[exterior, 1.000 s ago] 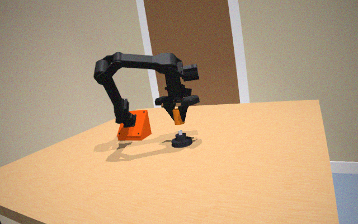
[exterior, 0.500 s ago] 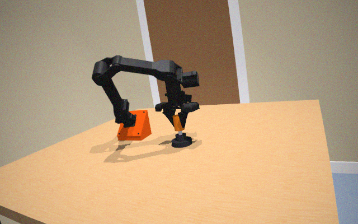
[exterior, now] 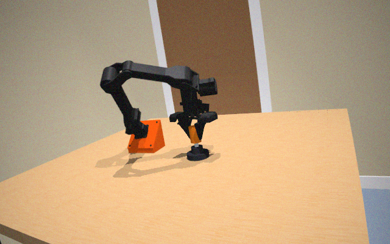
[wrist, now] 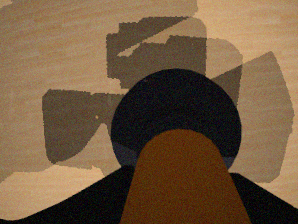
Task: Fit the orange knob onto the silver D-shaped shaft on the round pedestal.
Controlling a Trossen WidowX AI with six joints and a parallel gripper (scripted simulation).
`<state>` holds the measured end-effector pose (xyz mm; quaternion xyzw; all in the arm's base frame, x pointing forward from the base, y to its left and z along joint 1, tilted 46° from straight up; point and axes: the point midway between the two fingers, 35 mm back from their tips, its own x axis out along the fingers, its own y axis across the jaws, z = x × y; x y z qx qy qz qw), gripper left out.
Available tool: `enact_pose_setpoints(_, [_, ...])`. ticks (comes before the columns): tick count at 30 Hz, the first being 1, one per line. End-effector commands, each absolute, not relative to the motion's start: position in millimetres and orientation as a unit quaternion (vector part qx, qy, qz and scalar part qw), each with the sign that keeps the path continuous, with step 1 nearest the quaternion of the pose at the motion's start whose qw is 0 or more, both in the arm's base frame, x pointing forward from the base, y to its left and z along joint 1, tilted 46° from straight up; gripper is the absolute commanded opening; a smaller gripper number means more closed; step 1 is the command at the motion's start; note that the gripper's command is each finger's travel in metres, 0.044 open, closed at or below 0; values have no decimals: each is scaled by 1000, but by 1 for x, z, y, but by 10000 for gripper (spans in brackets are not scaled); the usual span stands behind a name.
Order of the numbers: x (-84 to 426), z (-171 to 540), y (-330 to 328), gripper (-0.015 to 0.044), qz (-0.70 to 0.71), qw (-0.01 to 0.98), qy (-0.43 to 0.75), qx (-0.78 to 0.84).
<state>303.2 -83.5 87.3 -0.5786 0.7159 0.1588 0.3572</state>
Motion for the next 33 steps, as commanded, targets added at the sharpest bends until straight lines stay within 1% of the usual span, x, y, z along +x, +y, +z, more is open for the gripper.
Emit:
enact_pose_setpoints(1, [303,87,-85,0,158,355,715,-581])
enact_pose_setpoints(13, [301,90,-80,0,162,352,714,-583])
enact_pose_setpoints(20, [302,88,-81,0,231,293,695,-615])
enact_pose_setpoints(33, [302,88,-84,0,232,292,694,-615])
